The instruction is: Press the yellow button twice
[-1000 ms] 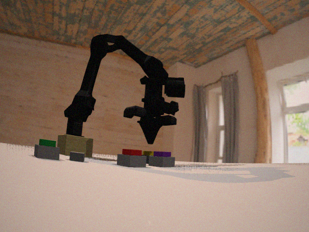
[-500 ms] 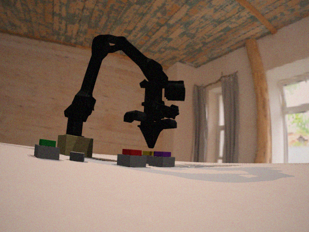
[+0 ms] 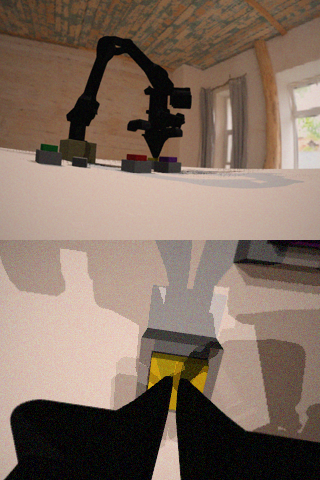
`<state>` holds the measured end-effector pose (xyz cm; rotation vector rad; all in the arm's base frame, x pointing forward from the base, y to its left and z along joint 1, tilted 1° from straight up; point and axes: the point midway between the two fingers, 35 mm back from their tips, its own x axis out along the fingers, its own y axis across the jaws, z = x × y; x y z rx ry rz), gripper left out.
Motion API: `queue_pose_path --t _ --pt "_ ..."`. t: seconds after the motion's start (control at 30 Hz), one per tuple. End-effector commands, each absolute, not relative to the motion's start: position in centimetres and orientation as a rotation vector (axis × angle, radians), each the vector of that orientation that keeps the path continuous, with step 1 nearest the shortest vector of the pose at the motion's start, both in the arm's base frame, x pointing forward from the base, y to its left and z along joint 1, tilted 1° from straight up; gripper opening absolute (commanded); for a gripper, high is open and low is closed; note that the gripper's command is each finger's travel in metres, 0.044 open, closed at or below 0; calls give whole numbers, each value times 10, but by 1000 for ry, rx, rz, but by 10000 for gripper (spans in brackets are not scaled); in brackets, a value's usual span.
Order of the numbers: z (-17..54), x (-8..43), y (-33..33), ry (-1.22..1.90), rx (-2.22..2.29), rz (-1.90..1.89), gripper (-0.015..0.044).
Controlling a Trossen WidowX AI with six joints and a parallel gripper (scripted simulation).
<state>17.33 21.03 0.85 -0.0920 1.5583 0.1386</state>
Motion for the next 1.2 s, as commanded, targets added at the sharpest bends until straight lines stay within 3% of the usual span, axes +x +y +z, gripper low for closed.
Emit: queue_pose_path --t 0.0,0.73,1.17 --pt "6 172 210 1566 -93 134 20" --pt "39 172 209 1566 -93 134 20" --pt "102 212 233 1562 -91 135 361"
